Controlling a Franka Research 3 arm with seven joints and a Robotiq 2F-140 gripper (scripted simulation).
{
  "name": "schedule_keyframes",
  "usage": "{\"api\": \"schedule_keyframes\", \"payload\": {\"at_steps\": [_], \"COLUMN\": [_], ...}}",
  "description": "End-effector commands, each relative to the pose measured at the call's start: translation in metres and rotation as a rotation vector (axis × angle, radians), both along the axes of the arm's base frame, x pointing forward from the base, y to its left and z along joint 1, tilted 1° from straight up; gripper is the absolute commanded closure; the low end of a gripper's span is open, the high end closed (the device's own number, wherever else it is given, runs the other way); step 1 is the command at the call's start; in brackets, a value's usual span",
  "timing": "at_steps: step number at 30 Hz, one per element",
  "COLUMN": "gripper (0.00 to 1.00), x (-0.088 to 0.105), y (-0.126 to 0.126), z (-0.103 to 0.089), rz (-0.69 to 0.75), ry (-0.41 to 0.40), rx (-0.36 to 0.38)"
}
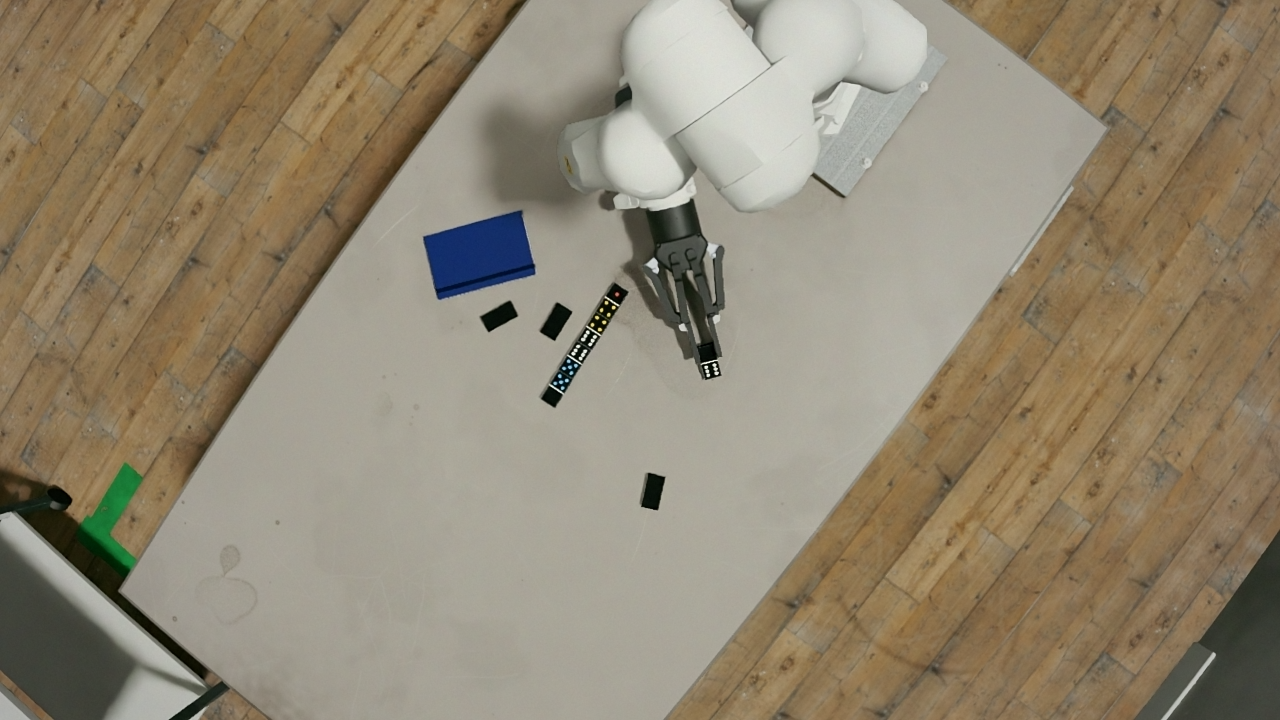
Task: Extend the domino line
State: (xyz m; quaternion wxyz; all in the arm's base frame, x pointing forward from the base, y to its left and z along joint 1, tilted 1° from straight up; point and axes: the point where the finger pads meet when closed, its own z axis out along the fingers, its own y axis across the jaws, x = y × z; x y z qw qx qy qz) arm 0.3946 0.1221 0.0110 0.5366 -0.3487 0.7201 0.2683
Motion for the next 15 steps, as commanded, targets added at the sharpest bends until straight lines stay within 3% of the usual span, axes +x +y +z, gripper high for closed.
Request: {"api": "schedule_keyframes", "payload": {"at_steps": [1,14,15], "gripper": [0.77,0.77,0.66], "x": [0.0010,0.0010,0.0010], "y": [-0.0008,-0.0008,-0.0008], "z": [-0.0004,-0.0004,-0.0004], "rz": [-0.002,-0.002,-0.002], "ry": [-0.004,-0.004,-0.004], "rx": [-0.002,-0.002,-0.002]}}
